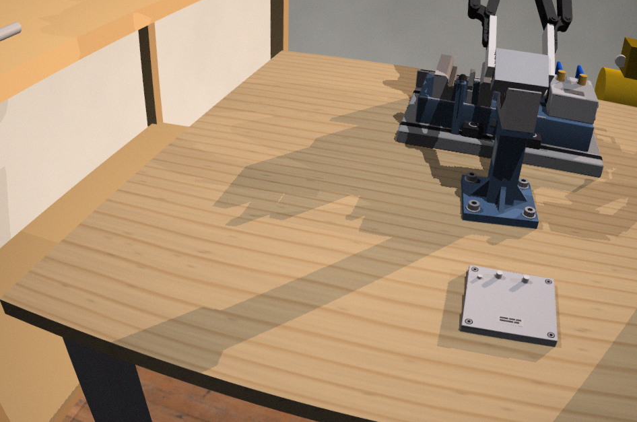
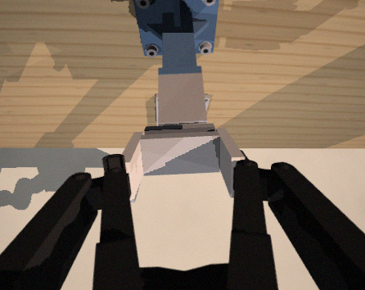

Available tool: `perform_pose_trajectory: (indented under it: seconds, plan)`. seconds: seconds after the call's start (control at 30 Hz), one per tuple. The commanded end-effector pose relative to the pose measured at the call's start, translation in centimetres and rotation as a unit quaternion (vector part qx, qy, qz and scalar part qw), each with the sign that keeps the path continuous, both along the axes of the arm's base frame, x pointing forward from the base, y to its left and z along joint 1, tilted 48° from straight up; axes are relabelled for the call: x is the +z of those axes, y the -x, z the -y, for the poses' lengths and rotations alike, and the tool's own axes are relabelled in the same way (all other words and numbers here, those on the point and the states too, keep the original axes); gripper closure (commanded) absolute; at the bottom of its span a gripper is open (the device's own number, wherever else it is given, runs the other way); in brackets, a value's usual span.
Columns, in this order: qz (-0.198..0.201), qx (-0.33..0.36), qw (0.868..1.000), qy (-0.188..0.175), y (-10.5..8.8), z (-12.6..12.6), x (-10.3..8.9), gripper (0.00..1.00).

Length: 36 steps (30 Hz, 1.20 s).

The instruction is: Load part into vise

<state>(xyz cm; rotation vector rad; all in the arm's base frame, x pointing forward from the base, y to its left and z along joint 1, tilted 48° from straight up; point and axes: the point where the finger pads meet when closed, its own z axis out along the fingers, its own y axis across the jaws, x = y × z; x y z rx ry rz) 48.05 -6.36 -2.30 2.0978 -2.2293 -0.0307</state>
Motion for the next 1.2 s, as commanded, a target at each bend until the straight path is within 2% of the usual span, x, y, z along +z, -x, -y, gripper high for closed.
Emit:
perform_pose_trajectory:
  seconds: [0.0,1.17]
  plan:
    - [-0.002,0.001,1.000,-0.001,0.13,-0.38,0.11,1.00]
    - [-0.002,0.001,1.000,-0.001,0.00,-1.37,1.02,1.00]
